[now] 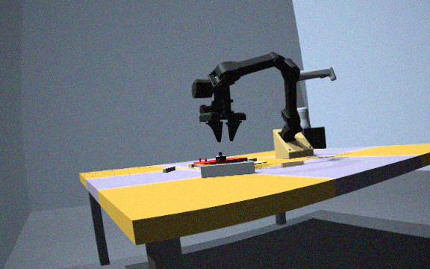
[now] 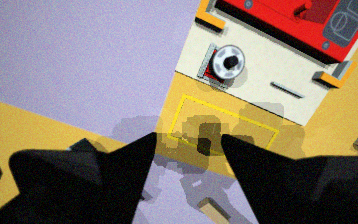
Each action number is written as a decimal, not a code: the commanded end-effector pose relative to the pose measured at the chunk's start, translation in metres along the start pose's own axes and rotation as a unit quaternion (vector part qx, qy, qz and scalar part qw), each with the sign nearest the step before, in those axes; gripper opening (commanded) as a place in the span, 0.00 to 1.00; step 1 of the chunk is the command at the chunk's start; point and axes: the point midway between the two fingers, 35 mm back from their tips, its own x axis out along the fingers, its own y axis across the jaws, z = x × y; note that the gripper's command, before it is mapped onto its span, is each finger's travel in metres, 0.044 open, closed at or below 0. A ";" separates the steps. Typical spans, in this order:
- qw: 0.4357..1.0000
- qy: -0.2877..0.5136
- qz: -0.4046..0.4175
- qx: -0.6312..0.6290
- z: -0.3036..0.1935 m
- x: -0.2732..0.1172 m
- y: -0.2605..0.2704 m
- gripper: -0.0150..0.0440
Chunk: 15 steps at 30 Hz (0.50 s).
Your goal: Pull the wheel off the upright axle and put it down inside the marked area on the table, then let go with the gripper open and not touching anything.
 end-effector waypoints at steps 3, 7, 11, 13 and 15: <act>0.991 0.007 -0.008 0.134 0.064 -0.007 -0.032 0.76; 0.987 0.010 -0.007 0.162 0.076 -0.009 -0.039 0.76; 0.987 0.010 -0.007 0.162 0.076 -0.009 -0.039 0.76; 0.987 0.009 -0.007 0.162 0.077 -0.009 -0.042 0.76; 0.987 0.009 -0.007 0.162 0.078 -0.009 -0.046 0.76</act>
